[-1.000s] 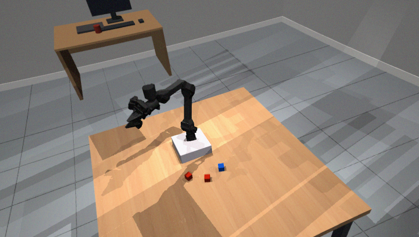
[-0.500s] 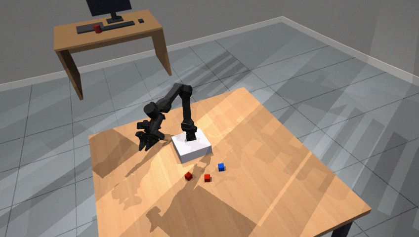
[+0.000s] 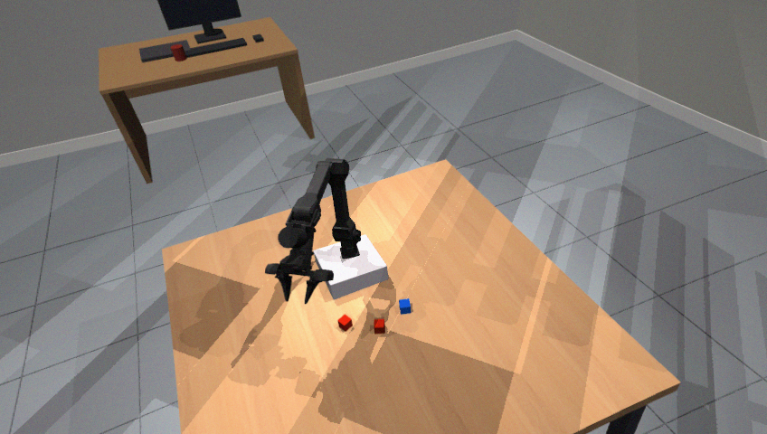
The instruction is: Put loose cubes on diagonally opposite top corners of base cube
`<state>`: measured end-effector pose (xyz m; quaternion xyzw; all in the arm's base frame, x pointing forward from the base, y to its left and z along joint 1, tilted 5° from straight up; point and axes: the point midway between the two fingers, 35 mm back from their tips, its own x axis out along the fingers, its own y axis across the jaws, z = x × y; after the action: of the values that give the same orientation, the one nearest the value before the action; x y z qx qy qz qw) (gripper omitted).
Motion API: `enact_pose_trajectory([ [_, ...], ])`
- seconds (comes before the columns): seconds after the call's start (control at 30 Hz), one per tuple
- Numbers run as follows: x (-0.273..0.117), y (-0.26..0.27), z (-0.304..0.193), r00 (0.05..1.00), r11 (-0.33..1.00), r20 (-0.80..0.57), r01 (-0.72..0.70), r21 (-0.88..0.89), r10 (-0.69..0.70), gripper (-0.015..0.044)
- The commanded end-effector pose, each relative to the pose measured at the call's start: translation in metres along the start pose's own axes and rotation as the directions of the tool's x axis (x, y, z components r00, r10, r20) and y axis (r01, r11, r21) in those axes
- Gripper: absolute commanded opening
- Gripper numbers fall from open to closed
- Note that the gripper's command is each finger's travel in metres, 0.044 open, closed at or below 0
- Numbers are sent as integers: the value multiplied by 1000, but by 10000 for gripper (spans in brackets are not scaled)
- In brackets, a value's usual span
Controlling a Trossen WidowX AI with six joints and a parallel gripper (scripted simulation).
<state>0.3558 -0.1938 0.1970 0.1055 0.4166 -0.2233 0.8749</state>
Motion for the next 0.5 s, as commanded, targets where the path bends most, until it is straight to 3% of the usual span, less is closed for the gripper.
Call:
enact_pose_trajectory([
  [0.0,12,15,-28,992,986,-123,-45,-160,25,265],
  [0.23,23,38,-75,946,894,-322,-180,-410,43,265],
  [0.47,25,56,-121,861,720,-508,-374,-584,34,265],
])
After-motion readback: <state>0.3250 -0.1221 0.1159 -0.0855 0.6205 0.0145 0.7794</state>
